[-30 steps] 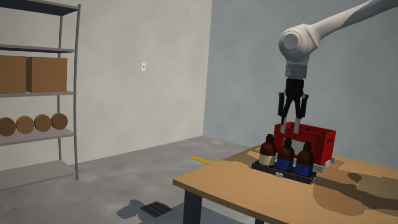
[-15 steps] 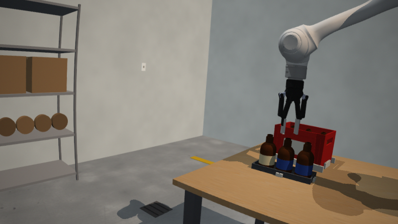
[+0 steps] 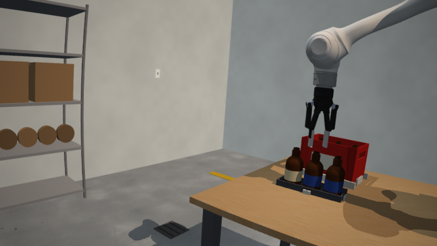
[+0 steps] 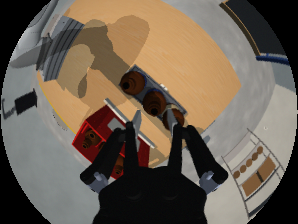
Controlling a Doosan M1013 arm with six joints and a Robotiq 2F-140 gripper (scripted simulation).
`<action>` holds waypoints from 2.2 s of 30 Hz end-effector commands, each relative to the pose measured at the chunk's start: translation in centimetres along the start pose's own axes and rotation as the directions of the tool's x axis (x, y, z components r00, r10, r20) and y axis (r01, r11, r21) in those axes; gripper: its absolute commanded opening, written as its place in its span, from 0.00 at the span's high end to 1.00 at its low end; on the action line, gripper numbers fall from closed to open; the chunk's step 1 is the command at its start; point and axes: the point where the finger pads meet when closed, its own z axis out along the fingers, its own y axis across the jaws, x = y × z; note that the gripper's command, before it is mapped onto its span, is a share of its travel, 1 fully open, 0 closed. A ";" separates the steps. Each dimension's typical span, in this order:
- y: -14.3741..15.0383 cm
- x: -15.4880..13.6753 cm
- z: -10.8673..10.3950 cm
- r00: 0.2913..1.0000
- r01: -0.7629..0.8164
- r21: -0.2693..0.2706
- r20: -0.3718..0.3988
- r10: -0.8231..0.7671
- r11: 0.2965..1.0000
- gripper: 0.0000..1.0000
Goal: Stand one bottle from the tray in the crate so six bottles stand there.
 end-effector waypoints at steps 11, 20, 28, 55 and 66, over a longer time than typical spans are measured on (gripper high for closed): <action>0.0 0.0 0.0 1.000 0.000 0.000 0.000 0.000 1.000 0.62; 0.0 0.0 0.0 1.000 0.000 0.000 0.000 0.000 1.000 0.62; 0.0 0.0 0.0 1.000 0.000 0.000 0.000 0.000 1.000 0.62; 0.0 0.0 2.1 1.000 0.000 0.000 0.000 0.000 1.000 0.62; 0.0 0.0 3.2 1.000 0.000 0.000 0.000 0.000 1.000 0.62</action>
